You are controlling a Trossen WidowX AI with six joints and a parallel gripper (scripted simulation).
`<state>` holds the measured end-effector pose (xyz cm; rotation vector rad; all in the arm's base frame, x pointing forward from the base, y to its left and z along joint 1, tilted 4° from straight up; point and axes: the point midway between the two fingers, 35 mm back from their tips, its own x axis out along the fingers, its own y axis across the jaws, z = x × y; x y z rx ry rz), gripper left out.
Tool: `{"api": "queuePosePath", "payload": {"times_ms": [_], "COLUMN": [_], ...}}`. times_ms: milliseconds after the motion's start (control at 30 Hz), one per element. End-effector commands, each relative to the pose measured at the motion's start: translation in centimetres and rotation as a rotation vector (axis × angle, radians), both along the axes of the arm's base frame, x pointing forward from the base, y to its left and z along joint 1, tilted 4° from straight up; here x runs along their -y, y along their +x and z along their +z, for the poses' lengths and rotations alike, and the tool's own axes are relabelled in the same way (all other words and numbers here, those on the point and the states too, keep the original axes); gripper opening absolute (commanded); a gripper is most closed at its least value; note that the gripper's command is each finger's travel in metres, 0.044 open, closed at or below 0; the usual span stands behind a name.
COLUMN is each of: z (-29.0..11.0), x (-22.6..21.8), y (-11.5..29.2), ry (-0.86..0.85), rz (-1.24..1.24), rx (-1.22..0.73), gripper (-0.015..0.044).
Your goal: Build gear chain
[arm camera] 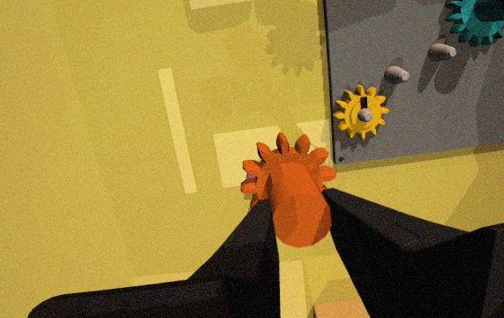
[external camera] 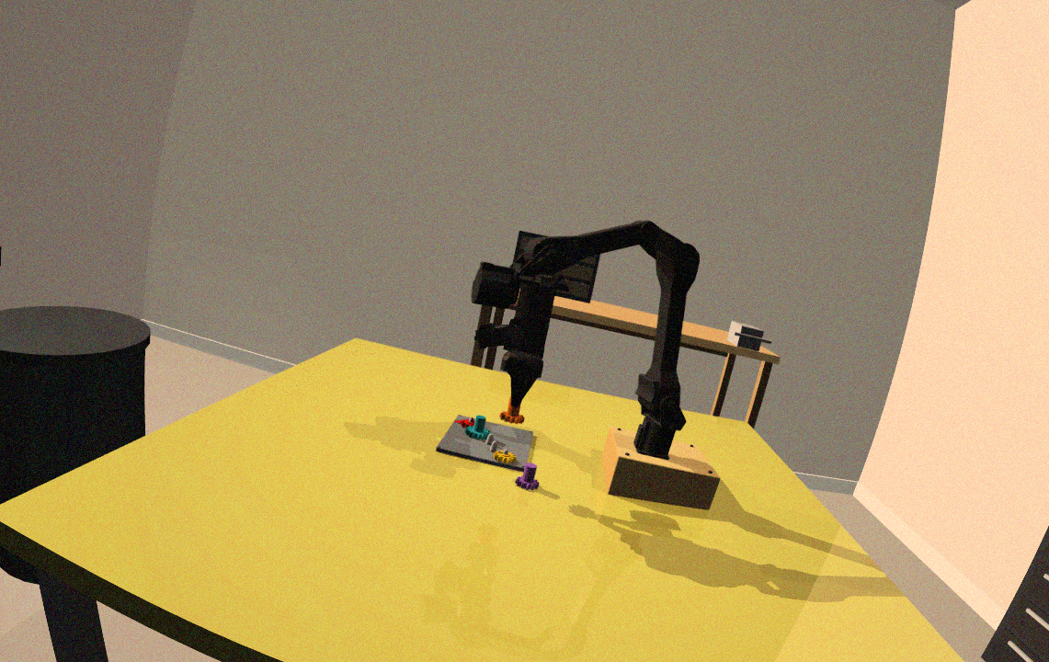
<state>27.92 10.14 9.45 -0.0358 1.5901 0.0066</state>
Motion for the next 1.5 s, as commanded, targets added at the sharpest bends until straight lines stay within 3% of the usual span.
{"api": "queuePosePath", "payload": {"times_ms": [0, 1467], "z": [-0.5, -4.0], "x": [1.0, 11.1], "y": [0.6, 3.7], "ry": [-0.009, -0.033], "rz": [0.005, 0.021], "rx": [0.002, 0.012], "gripper": [0.0, 0.0]}}
